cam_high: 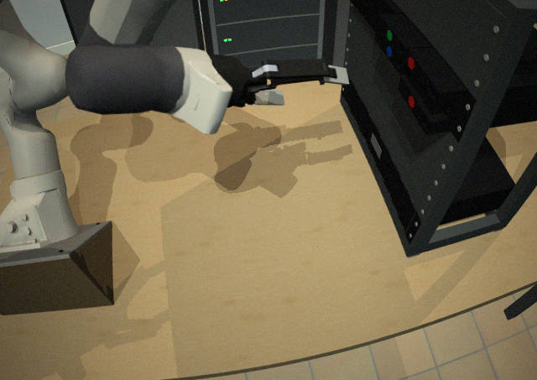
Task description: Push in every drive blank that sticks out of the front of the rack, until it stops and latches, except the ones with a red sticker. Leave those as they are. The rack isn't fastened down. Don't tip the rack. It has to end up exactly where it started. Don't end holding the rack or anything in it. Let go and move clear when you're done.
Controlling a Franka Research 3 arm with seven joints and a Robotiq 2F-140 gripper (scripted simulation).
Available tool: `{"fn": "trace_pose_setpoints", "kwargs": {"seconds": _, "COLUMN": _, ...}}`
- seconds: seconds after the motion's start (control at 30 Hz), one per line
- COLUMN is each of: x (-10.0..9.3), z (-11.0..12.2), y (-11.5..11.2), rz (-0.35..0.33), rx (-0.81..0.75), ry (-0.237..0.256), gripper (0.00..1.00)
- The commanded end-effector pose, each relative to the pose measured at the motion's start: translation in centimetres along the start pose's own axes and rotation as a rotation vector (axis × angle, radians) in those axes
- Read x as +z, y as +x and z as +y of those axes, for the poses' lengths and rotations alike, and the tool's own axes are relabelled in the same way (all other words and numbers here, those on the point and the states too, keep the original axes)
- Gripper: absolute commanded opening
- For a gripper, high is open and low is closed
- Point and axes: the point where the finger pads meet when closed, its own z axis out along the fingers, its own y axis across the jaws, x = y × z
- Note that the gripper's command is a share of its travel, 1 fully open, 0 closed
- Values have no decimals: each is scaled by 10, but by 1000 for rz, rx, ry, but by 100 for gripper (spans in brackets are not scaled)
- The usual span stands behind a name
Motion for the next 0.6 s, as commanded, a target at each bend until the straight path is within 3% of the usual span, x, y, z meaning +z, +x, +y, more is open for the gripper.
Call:
{"fn": "trace_pose_setpoints", "kwargs": {"seconds": 0.0, "x": -5, "z": -7, "y": 0, "rz": -3, "rx": -154, "ry": 67, "gripper": 100}}
{"fn": "trace_pose_setpoints", "kwargs": {"seconds": 0.23, "x": -13, "z": -14, "y": -3, "rz": -5, "rx": -219, "ry": 138, "gripper": 100}}
{"fn": "trace_pose_setpoints", "kwargs": {"seconds": 0.3, "x": -13, "z": -14, "y": -3, "rz": -5, "rx": -219, "ry": 138, "gripper": 100}}
{"fn": "trace_pose_setpoints", "kwargs": {"seconds": 0.57, "x": -27, "z": -23, "y": -6, "rz": 4, "rx": -308, "ry": 236, "gripper": 100}}
